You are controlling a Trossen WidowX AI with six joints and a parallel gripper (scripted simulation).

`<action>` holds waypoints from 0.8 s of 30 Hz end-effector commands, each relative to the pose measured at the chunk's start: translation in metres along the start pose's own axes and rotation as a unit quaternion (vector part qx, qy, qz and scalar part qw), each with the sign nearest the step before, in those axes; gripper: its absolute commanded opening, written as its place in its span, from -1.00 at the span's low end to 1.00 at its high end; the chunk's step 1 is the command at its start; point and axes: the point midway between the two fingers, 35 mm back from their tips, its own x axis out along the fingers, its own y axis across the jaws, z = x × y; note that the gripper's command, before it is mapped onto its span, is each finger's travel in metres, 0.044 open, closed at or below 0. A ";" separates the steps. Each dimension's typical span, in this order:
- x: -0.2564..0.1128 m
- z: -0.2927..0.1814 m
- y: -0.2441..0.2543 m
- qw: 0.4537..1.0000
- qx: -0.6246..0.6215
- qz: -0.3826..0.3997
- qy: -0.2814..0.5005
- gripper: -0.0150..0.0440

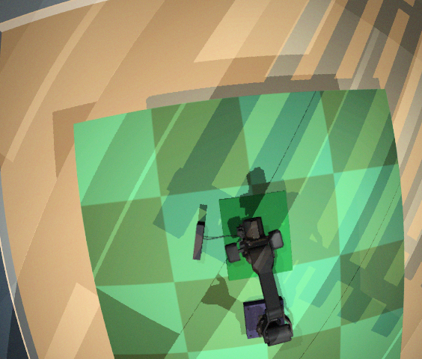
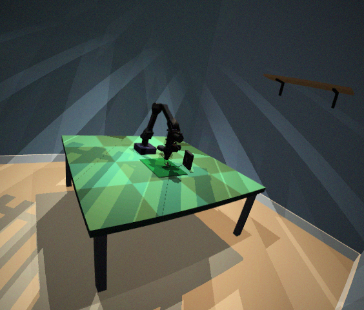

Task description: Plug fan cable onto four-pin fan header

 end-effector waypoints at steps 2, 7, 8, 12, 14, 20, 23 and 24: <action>0.000 -0.003 0.012 0.995 0.095 -0.002 -0.001 -0.49; 0.001 -0.006 0.022 0.986 0.169 -0.001 -0.001 -0.49; 0.002 -0.006 0.022 0.985 0.172 -0.001 -0.001 -0.49; 0.002 -0.006 0.022 0.985 0.172 -0.001 -0.001 -0.49; 0.002 -0.006 0.022 0.985 0.172 -0.001 -0.001 -0.49; 0.001 -0.004 0.022 0.985 0.173 -0.001 -0.001 -0.49; -0.001 0.000 0.020 0.985 0.175 -0.001 -0.001 -0.49; -0.001 0.000 0.020 0.985 0.175 -0.001 -0.001 -0.49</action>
